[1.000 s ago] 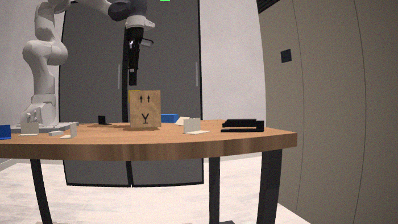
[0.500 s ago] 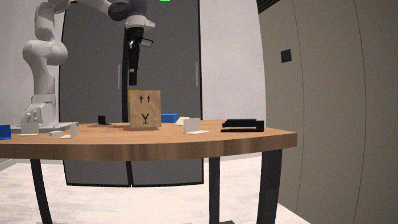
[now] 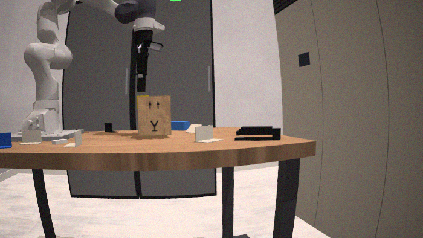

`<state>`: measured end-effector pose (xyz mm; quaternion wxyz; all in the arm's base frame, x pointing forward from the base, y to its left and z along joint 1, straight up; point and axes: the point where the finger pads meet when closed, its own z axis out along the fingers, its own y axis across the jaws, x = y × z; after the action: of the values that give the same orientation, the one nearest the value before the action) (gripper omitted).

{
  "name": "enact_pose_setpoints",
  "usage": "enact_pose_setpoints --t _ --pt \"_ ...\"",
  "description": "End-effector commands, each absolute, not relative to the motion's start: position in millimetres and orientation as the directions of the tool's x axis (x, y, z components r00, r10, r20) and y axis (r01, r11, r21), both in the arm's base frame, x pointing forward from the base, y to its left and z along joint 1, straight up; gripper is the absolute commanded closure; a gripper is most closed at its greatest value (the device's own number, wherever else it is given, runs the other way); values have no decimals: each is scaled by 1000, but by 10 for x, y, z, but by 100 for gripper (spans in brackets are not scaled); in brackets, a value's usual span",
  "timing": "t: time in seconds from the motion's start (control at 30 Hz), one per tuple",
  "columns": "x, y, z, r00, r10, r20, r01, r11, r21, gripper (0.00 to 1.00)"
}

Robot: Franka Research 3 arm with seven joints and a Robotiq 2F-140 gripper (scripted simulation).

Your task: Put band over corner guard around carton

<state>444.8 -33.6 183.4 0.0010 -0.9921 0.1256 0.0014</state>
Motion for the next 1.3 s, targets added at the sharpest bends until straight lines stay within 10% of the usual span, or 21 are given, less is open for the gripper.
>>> enact_pose_setpoints --t 0.0,1.27 --pt "4455 -337 1802 967 -254 -1 -254 -967 -1 82" --pt "4457 -336 1645 967 -254 -1 -254 -967 -1 82"
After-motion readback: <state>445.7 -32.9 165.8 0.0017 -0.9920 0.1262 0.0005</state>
